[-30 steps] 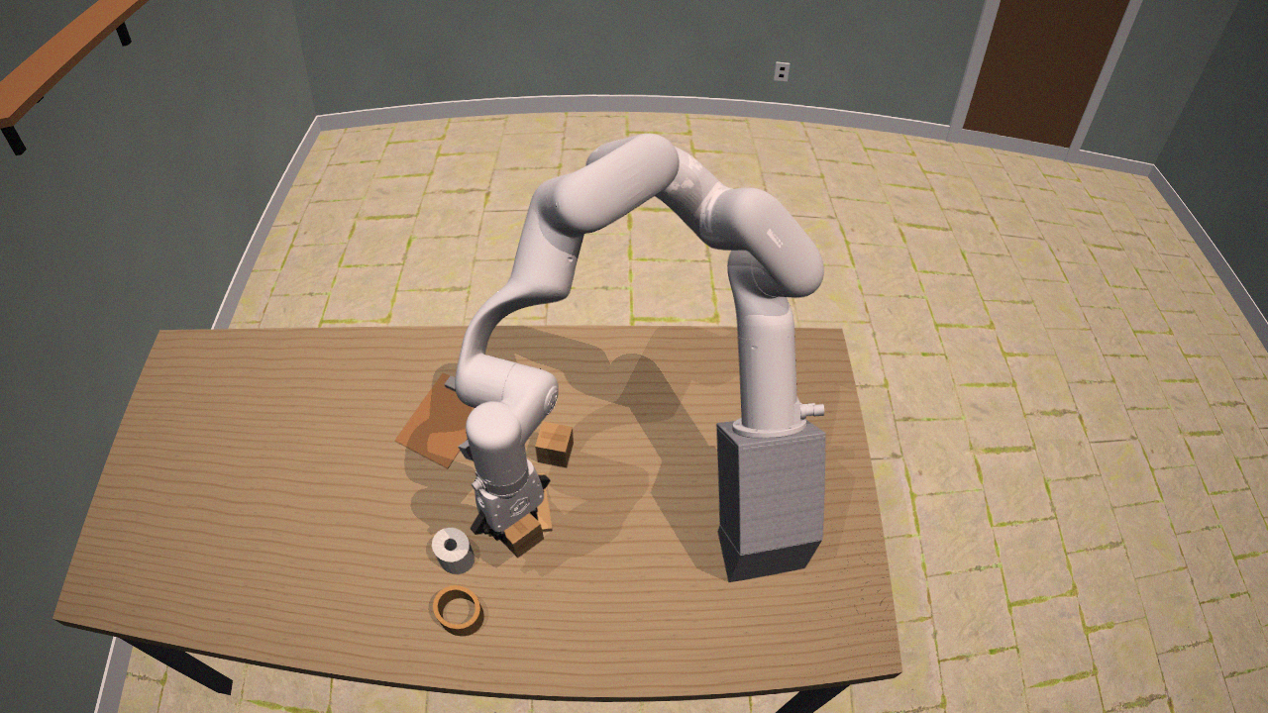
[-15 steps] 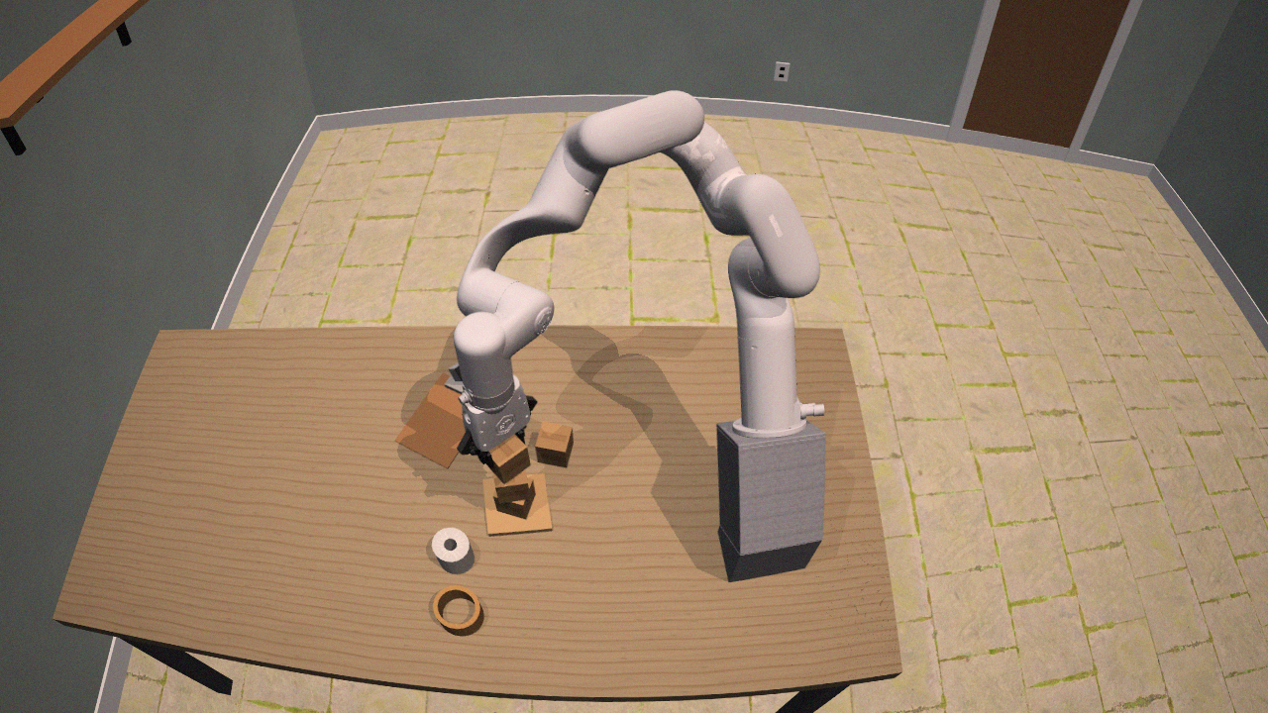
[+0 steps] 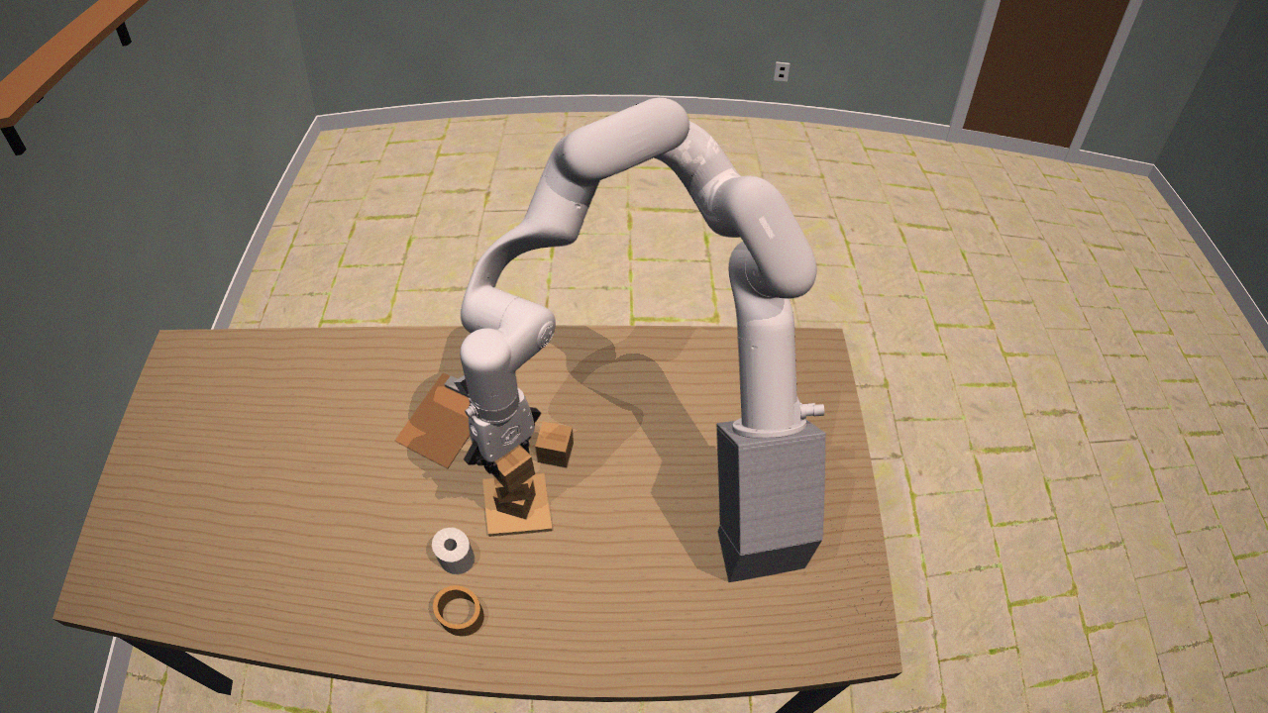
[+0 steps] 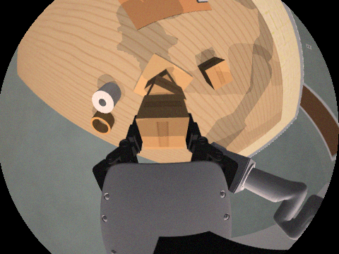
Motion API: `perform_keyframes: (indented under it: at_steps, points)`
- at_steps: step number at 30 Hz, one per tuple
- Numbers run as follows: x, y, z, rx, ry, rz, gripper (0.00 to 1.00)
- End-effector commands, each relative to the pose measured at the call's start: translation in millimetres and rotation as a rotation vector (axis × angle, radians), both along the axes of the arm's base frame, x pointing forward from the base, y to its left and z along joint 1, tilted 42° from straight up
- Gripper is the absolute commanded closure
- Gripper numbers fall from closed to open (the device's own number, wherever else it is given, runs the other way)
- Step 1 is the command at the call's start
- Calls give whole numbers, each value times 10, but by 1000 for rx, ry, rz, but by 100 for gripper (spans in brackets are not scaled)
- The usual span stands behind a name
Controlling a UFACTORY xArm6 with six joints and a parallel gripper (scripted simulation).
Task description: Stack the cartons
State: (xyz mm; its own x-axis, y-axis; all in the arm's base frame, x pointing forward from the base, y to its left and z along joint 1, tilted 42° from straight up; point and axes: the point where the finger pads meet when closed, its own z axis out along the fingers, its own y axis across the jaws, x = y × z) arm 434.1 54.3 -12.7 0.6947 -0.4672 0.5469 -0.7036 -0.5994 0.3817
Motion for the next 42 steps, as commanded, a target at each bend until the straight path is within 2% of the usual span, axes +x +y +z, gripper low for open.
perform_keyframes:
  at_steps: [1,20,21,42]
  points:
    - [21,-32,-37,1,-3,1,100]
    - [32,-72,-82,0,-3,1,100]
    - [32,-72,-82,0,-3,1,0]
    - [32,-72,-82,0,-3,1,0]
